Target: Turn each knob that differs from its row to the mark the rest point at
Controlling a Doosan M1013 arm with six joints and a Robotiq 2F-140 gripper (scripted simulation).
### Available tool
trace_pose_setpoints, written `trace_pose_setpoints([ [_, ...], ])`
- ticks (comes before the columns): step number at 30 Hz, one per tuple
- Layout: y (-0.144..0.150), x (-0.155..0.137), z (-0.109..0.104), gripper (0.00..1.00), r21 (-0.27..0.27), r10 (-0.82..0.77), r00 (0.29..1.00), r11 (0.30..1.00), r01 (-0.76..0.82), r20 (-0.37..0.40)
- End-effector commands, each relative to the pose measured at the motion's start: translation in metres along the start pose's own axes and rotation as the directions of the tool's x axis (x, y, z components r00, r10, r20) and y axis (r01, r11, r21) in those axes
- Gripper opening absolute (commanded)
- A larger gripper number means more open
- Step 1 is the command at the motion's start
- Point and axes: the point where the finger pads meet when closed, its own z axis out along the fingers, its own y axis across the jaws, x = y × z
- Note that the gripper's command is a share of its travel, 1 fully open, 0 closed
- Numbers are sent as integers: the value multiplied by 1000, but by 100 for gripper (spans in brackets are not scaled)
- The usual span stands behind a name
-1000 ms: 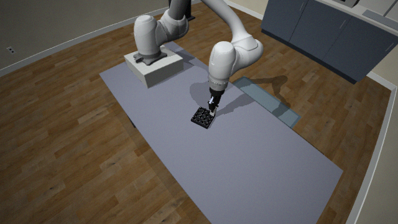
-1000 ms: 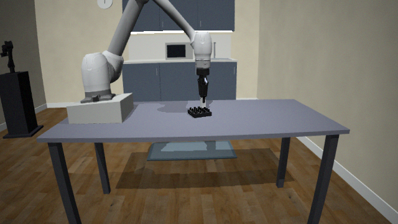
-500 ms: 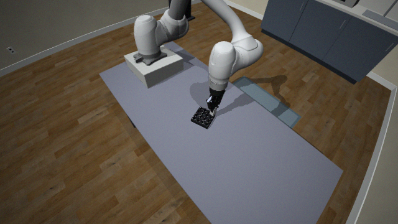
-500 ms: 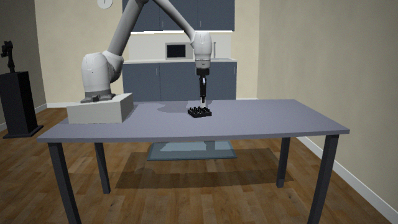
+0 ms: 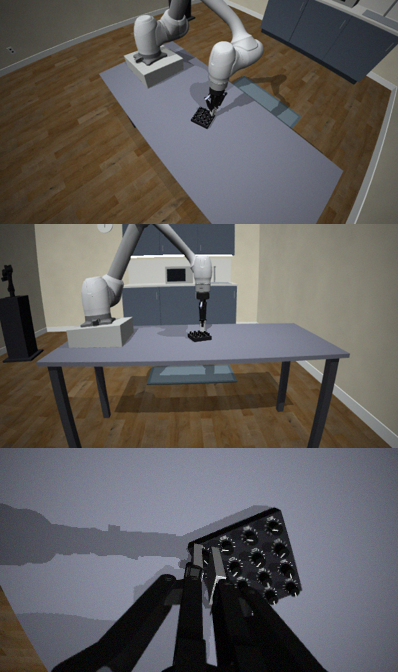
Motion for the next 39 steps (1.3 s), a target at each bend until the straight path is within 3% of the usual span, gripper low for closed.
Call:
trace_pose_setpoints([
  [1, 0, 0, 0, 5, -5, 113, 994, 994, -113, -1],
  [12, 0, 0, 0, 5, -4, 348, 938, 938, -348, -2],
  [26, 0, 0, 0, 5, -3, 636, 771, 771, -636, -3],
  [39, 0, 0, 0, 5, -3, 769, 639, 639, -769, -4],
])
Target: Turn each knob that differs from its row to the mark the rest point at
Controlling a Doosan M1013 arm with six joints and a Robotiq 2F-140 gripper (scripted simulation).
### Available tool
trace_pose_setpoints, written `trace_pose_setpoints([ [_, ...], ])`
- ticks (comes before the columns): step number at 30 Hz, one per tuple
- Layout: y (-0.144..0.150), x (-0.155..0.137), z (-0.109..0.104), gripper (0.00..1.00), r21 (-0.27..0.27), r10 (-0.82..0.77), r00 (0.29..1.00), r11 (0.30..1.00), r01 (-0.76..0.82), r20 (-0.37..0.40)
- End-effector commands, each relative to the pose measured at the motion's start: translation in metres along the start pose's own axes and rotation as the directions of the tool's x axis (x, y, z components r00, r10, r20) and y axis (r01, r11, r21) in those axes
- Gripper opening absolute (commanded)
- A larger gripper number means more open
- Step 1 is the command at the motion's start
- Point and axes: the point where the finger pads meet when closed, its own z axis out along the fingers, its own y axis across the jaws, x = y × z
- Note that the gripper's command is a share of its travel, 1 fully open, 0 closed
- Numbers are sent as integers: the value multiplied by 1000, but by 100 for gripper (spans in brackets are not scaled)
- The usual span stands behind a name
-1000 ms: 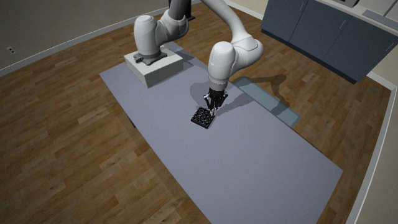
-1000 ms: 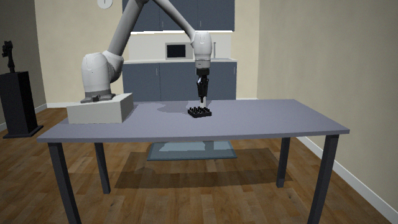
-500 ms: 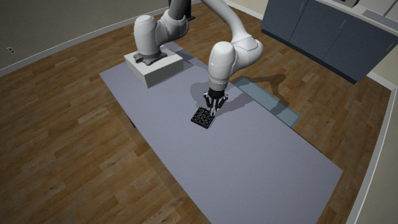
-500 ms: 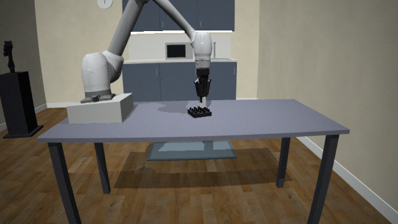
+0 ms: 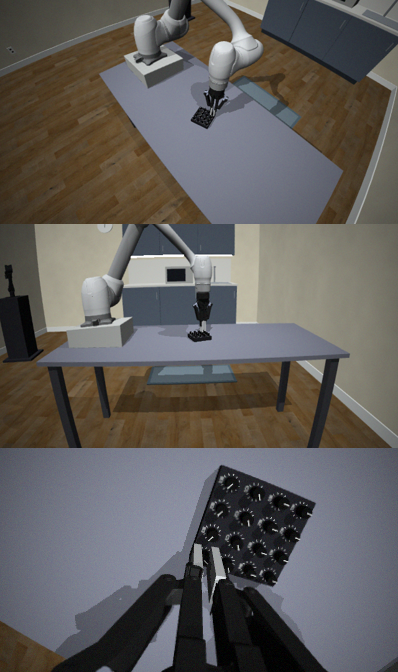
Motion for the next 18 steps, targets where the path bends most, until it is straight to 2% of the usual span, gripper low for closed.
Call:
trace_pose_setpoints([
  [1, 0, 0, 0, 5, -1, 59, 998, 998, -59, -2],
  [18, 0, 0, 0, 5, -1, 169, 986, 986, -169, -3],
])
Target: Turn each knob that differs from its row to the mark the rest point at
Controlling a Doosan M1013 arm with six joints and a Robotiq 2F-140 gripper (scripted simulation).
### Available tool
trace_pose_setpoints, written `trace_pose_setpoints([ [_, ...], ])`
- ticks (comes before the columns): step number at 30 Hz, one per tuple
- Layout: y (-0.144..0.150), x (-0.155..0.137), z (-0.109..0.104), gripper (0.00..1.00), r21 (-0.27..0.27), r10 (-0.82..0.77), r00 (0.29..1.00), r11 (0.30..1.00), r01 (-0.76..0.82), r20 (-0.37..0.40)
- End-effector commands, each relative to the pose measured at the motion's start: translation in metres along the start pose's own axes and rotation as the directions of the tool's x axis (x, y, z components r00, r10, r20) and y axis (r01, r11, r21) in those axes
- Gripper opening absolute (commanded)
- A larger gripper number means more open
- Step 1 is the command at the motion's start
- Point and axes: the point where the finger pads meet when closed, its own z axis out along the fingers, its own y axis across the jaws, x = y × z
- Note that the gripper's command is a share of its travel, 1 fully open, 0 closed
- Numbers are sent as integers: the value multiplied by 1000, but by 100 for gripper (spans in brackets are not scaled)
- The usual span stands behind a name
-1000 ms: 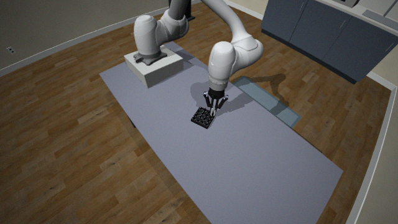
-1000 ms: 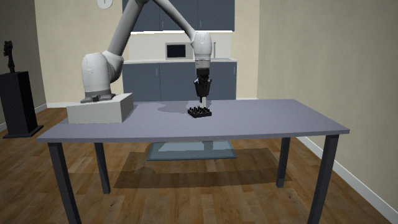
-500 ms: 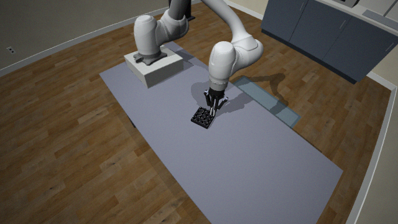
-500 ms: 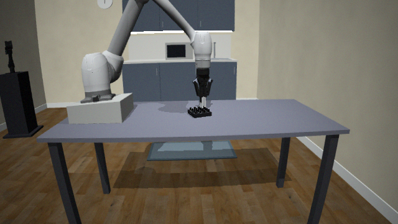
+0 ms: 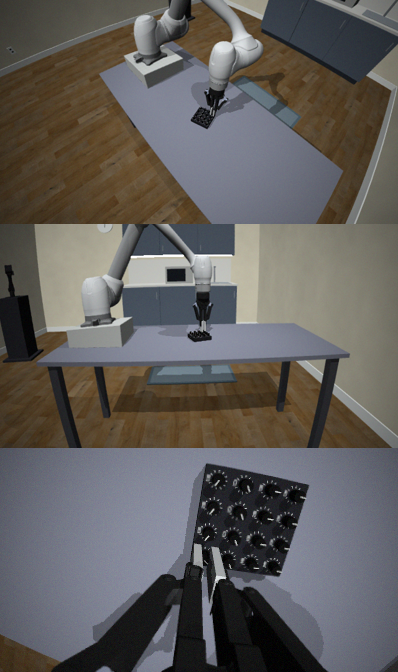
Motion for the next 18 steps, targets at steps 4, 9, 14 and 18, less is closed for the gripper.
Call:
trace_pose_setpoints([
  [4, 0, 0, 0, 5, 0, 16, 1000, 1000, -16, 0],
  [9, 0, 0, 0, 5, 0, 19, 1000, 1000, -19, 0],
  [14, 0, 0, 0, 5, 0, 20, 1000, 1000, -20, 0],
  [18, 0, 0, 0, 5, 0, 20, 1000, 1000, -20, 0],
])
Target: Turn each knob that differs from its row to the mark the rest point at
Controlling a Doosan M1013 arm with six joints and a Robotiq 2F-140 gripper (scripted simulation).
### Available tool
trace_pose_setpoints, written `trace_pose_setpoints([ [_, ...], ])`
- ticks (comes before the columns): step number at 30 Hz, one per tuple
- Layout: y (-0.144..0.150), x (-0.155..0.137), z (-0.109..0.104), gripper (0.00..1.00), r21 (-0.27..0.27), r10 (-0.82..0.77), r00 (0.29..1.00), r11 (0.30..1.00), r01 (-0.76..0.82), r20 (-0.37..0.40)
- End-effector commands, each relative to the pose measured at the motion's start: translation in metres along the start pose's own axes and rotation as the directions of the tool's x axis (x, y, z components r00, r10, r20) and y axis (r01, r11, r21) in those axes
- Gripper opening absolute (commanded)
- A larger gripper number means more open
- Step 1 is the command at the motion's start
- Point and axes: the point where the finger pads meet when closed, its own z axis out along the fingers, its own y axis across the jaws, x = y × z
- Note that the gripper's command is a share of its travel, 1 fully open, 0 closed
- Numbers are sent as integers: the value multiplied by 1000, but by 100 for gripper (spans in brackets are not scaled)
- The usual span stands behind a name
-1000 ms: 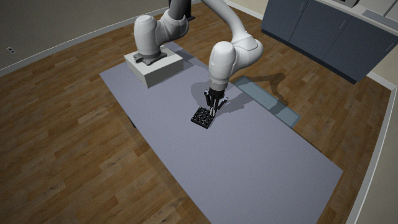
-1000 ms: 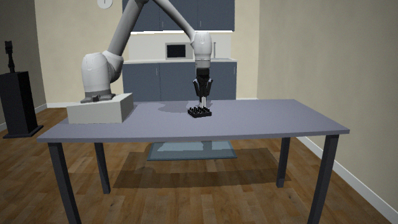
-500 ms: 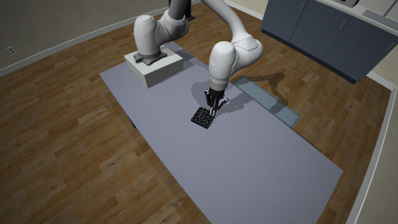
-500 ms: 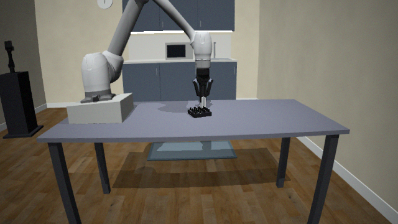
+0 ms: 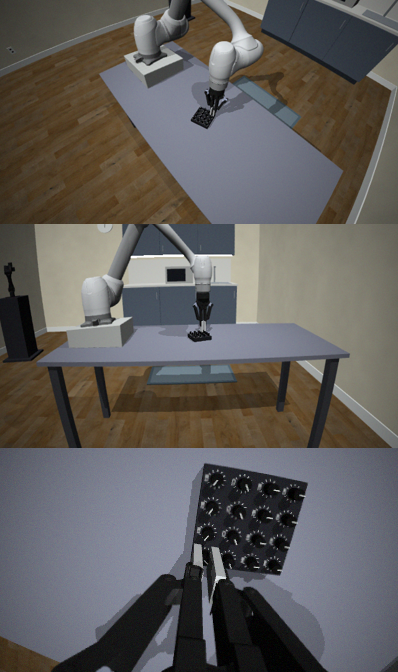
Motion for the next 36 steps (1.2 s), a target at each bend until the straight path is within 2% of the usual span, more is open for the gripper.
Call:
trace_pose_setpoints([
  [1, 0, 0, 0, 5, 0, 0, 1000, 1000, 0, 0],
  [5, 0, 0, 0, 5, 0, 0, 1000, 1000, 0, 0],
  [6, 0, 0, 0, 12, 0, 0, 1000, 1000, 0, 0],
  [28, 0, 0, -1, 12, 0, 0, 1000, 1000, 0, 0],
  [36, 0, 0, -16, 12, 0, 0, 1000, 1000, 0, 0],
])
